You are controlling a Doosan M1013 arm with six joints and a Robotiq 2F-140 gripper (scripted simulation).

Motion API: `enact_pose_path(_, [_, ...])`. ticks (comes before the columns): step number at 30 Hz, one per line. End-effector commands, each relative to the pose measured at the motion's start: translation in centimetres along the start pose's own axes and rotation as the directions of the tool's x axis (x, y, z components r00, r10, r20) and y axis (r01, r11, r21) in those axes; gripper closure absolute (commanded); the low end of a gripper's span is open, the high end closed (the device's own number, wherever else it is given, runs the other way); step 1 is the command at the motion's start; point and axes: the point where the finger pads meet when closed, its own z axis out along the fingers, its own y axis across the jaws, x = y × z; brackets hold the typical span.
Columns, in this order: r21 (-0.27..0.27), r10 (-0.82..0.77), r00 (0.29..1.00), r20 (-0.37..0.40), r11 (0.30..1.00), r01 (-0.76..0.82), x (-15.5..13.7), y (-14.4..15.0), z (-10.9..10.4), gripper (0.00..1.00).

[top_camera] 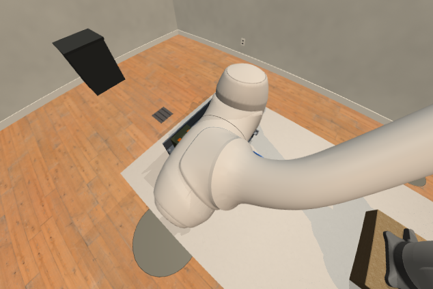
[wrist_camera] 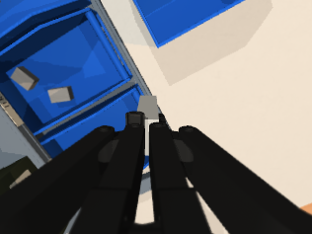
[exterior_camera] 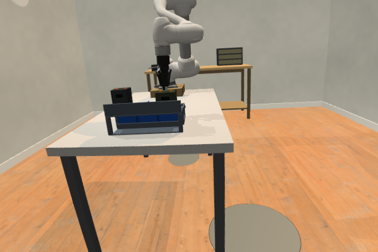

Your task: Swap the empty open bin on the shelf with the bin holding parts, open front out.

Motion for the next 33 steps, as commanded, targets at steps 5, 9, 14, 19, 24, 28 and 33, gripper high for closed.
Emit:
enact_pose_path(5, [-0.016,-0.443,0.896,0.021,0.896,0.443,-4.11,-0.12,0.62,0.9])
enact_pose_path(9, [-0.018,-0.485,0.874,0.025,0.874,0.486,-4.11,-0.12,0.62,0.9])
enact_pose_path(14, [-0.018,-0.485,0.874,0.025,0.874,0.486,-4.11,-0.12,0.62,0.38])
enact_pose_path(19, [-0.018,-0.485,0.874,0.025,0.874,0.486,-4.11,-0.12,0.62,0.38])
enact_pose_path(24, [-0.018,-0.485,0.874,0.025,0.874,0.486,-4.11,-0.12,0.62,0.38])
enact_pose_path(28, [-0.018,-0.485,0.874,0.025,0.874,0.486,-4.11,-0.12,0.62,0.38])
enact_pose_path(33, [-0.018,-0.485,0.874,0.025,0.874,0.486,-4.11,-0.12,0.62,0.38])
